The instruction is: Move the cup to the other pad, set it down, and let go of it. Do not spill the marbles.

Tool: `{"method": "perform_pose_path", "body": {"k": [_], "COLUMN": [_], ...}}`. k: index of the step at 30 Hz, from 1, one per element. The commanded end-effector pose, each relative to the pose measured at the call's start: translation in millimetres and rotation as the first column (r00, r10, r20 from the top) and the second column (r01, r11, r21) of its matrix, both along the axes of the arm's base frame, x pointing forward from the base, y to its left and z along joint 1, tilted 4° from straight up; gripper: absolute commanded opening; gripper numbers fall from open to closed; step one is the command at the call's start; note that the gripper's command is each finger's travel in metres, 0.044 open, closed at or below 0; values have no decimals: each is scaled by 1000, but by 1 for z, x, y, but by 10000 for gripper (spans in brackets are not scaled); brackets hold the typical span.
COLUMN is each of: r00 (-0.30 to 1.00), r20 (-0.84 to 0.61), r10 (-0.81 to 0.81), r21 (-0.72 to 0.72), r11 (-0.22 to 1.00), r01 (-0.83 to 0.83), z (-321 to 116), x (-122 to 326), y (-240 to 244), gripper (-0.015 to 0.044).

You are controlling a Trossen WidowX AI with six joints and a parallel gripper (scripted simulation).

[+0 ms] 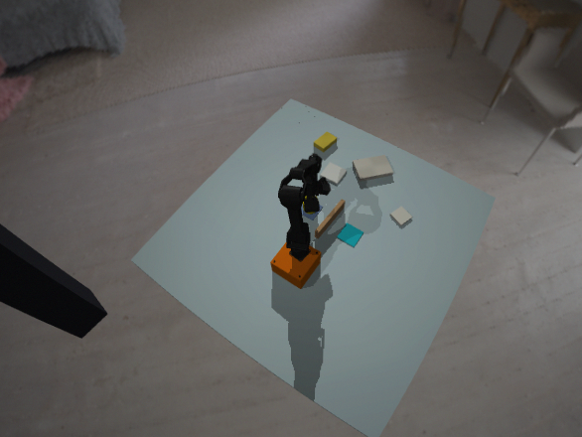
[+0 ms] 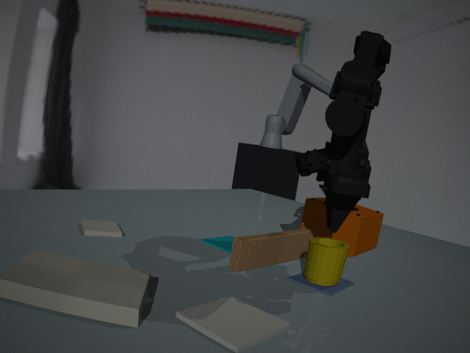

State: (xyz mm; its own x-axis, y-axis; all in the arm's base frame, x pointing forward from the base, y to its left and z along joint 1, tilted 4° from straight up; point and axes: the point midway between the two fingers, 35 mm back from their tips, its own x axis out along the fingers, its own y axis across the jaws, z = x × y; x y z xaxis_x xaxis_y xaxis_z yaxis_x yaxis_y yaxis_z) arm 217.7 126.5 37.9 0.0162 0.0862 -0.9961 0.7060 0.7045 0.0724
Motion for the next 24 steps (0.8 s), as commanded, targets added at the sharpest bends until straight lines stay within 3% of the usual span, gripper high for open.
{"method": "perform_pose_path", "body": {"k": [1, 24], "r00": [1000, 1000], "r20": [-17, -17], "r10": [-3, -3], "r21": [-1, -1], "r11": [1000, 1000], "r01": [3, 3], "z": [-10, -48], "x": [-3, -5], "y": [0, 1], "gripper": [166, 166]}}
